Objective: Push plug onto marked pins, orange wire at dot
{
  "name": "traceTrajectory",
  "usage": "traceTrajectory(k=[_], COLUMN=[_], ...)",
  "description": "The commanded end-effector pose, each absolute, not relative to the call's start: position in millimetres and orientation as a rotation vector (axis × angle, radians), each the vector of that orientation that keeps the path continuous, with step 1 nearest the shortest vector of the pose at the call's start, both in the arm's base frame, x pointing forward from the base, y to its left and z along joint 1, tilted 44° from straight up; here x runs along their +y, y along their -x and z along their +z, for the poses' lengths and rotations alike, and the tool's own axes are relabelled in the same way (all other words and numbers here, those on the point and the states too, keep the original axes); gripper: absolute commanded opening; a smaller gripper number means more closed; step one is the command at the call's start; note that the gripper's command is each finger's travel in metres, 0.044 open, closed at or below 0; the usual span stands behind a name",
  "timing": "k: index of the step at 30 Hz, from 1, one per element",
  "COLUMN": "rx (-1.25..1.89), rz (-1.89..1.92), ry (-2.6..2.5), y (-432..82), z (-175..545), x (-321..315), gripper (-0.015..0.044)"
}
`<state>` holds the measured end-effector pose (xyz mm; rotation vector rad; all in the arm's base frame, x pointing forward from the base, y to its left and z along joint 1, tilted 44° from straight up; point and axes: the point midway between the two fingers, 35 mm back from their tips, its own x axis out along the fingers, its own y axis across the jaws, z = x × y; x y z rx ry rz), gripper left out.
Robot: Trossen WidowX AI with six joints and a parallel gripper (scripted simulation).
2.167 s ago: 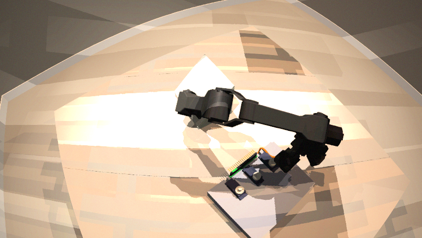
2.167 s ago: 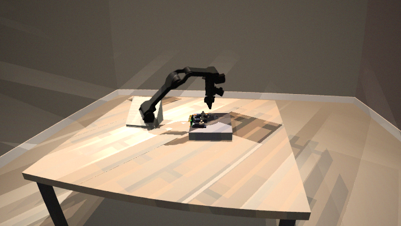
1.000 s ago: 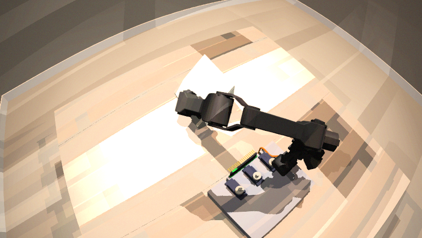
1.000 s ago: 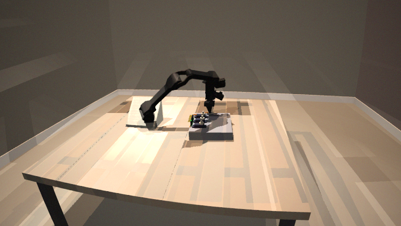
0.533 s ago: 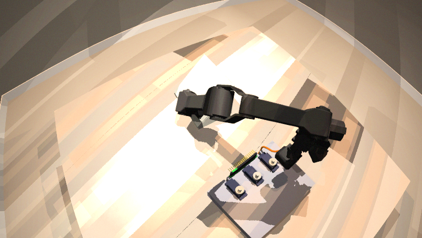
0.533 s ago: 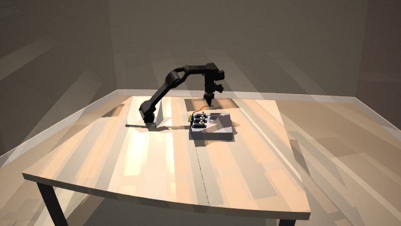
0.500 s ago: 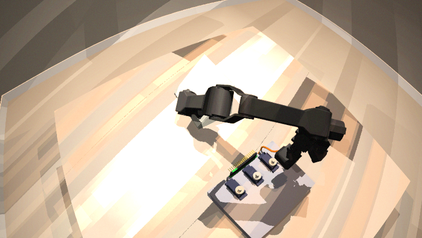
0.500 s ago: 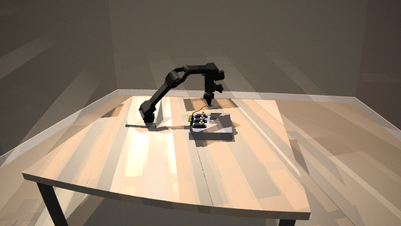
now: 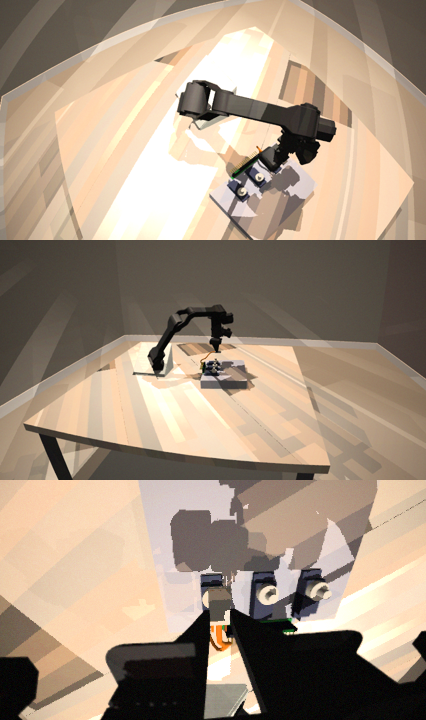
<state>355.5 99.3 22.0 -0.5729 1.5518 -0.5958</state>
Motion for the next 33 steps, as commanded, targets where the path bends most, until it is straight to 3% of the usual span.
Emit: traceTrajectory(k=[1, 33], rx=[1.558, 1.572], rz=[-0.593, -0.579], ry=[0.583, 0.605], y=[-343.7, -237.2], z=[33.2, 91.5], x=[90.3, 22.1], gripper=[0.0000, 0.0000])
